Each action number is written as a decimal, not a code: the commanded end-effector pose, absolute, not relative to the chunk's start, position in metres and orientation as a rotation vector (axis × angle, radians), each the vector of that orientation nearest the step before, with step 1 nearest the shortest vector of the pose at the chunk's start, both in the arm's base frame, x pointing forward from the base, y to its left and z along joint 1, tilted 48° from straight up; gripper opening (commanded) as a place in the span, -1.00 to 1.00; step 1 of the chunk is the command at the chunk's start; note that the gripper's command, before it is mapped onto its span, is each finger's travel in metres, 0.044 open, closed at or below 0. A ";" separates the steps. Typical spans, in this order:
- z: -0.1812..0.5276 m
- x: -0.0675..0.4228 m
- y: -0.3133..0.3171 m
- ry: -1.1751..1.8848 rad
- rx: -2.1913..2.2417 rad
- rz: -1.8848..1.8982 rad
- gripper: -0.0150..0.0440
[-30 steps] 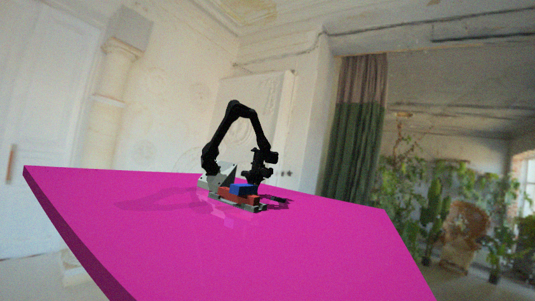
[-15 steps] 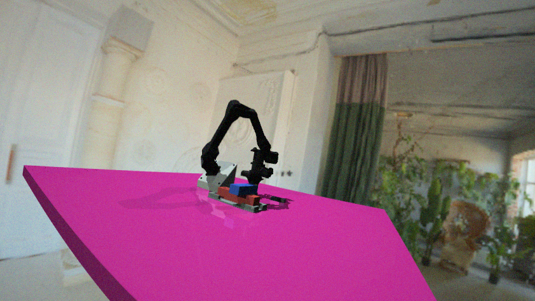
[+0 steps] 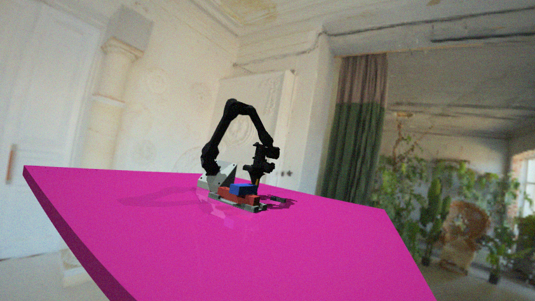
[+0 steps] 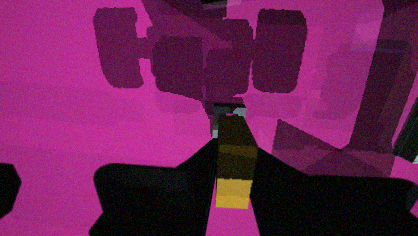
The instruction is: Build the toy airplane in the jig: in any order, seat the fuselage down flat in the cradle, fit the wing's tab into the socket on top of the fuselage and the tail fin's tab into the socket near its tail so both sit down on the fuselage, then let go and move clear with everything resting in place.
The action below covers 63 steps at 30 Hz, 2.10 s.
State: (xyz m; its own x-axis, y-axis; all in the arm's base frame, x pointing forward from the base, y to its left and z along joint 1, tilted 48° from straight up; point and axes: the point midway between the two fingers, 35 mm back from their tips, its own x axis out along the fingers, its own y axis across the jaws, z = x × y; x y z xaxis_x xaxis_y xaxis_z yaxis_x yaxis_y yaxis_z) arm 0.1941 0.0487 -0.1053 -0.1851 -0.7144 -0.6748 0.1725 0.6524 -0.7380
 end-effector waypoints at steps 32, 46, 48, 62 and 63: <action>-0.034 0.210 0.122 1.548 -0.445 -0.838 -0.49; -0.010 0.220 0.096 1.561 -0.439 -0.813 -0.49; -0.006 0.221 0.091 1.562 -0.438 -0.809 -0.49; 0.023 0.227 0.054 1.565 -0.437 -0.791 -0.49; 0.025 0.227 0.052 1.565 -0.437 -0.790 -0.49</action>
